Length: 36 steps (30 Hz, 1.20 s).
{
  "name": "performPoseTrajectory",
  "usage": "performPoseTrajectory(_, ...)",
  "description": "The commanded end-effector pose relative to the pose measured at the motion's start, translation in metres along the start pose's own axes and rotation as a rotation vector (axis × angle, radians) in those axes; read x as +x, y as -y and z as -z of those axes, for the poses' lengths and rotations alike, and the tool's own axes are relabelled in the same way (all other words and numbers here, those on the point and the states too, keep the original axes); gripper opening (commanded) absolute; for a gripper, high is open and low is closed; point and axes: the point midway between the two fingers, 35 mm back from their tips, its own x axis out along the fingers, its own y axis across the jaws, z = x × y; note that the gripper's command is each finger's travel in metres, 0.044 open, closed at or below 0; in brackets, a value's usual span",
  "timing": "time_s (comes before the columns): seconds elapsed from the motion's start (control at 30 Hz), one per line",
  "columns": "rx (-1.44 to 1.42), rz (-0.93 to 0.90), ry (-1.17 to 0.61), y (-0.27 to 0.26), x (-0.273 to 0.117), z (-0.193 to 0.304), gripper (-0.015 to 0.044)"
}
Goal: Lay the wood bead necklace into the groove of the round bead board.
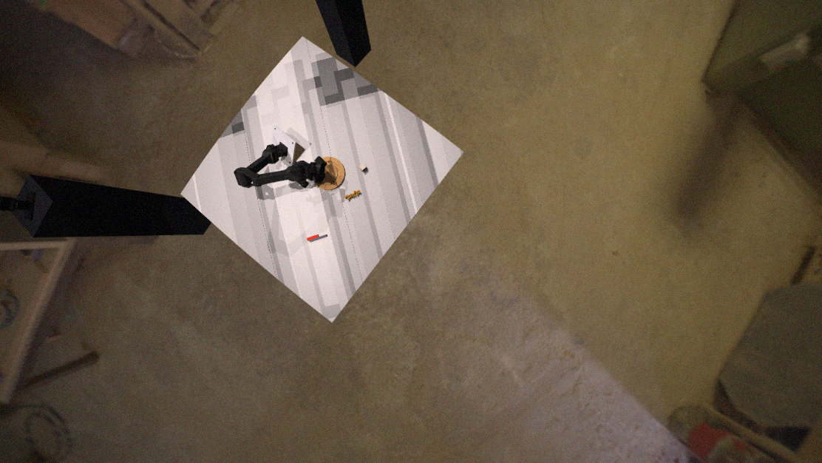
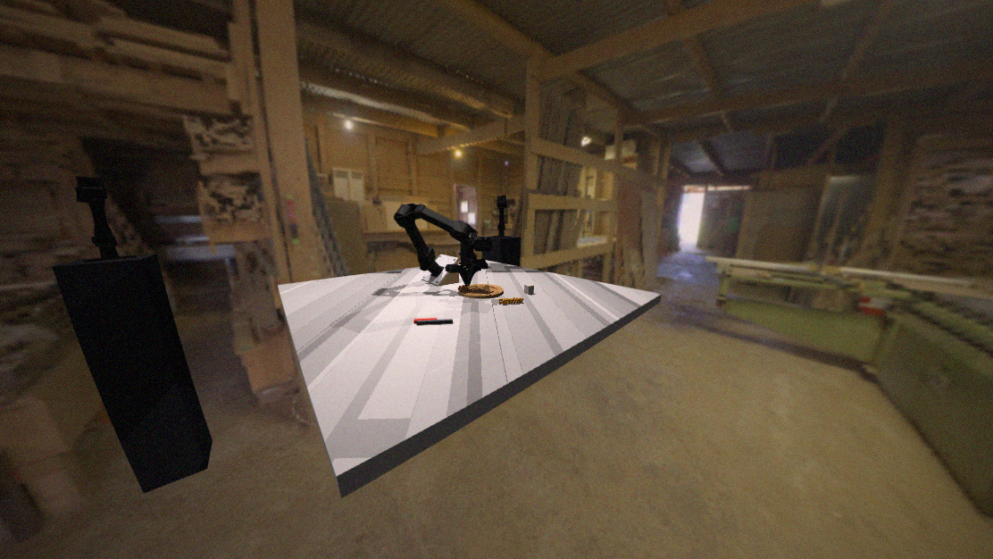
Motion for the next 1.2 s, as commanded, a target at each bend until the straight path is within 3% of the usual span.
performPoseTrajectory(0.0,0.002,-0.006,0.001,-0.011,-0.001,-0.006,0.0)
performPoseTrajectory(0.6,0.003,-0.006,0.001,-0.017,0.011,-0.009,0.0)
performPoseTrajectory(1.17,0.001,-0.009,-0.004,-0.018,0.006,-0.008,0.044)
